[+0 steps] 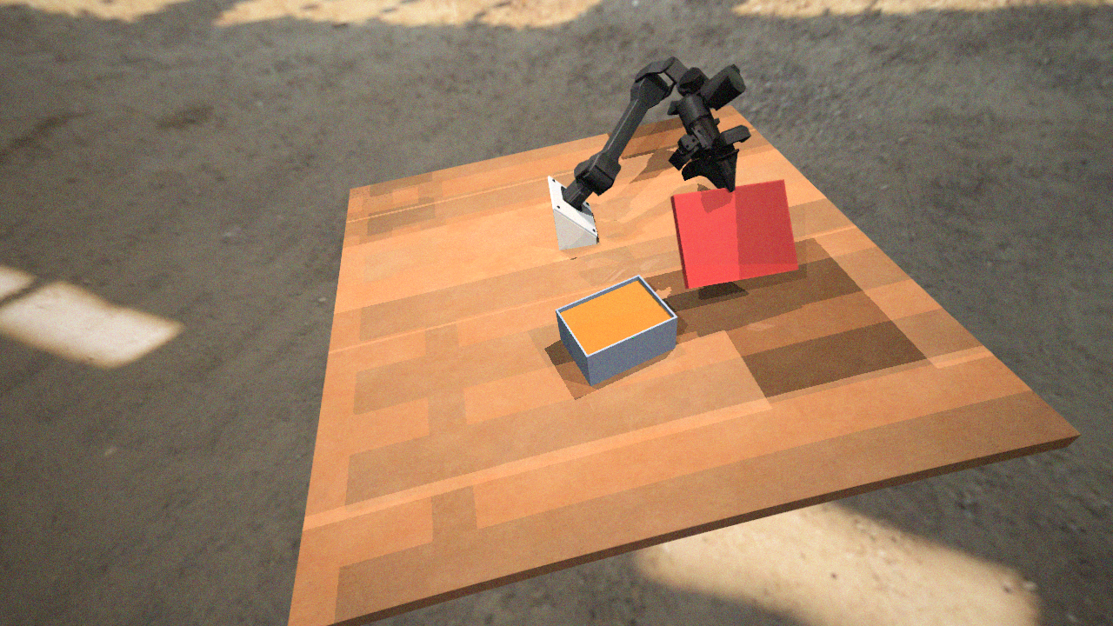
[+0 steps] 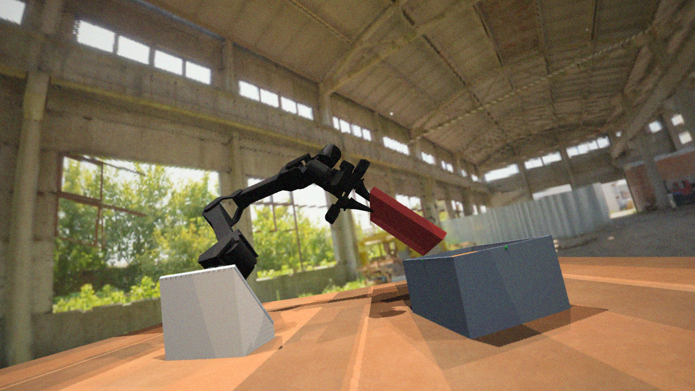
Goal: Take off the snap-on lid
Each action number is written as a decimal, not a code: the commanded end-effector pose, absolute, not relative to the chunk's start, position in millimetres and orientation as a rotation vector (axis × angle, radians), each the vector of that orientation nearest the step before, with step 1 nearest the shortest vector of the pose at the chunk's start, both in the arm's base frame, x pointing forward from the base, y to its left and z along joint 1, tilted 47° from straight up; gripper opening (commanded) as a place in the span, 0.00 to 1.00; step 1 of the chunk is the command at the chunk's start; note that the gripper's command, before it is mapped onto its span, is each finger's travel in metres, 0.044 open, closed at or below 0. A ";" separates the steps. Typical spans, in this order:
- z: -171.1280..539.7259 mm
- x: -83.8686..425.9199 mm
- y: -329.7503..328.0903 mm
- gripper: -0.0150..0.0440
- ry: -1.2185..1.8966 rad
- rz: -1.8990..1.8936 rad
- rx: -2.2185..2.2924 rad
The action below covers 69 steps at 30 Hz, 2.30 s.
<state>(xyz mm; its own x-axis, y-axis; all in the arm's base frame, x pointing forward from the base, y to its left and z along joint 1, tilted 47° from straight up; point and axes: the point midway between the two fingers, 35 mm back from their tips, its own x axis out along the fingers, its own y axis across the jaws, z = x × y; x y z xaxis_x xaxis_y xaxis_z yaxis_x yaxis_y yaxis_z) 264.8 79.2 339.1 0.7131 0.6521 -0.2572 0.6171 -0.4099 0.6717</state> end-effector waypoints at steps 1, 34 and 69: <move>347.7 261.7 81.7 0.25 0.942 0.061 2.136; 347.7 251.8 106.8 0.25 0.941 0.065 2.137; 329.6 251.4 127.1 0.25 0.940 0.068 2.138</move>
<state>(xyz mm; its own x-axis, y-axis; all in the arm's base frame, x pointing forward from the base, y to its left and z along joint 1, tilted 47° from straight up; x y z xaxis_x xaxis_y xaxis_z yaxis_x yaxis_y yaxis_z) 250.2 127.4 329.3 0.7152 0.6528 -0.2496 0.6104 -0.4095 0.6780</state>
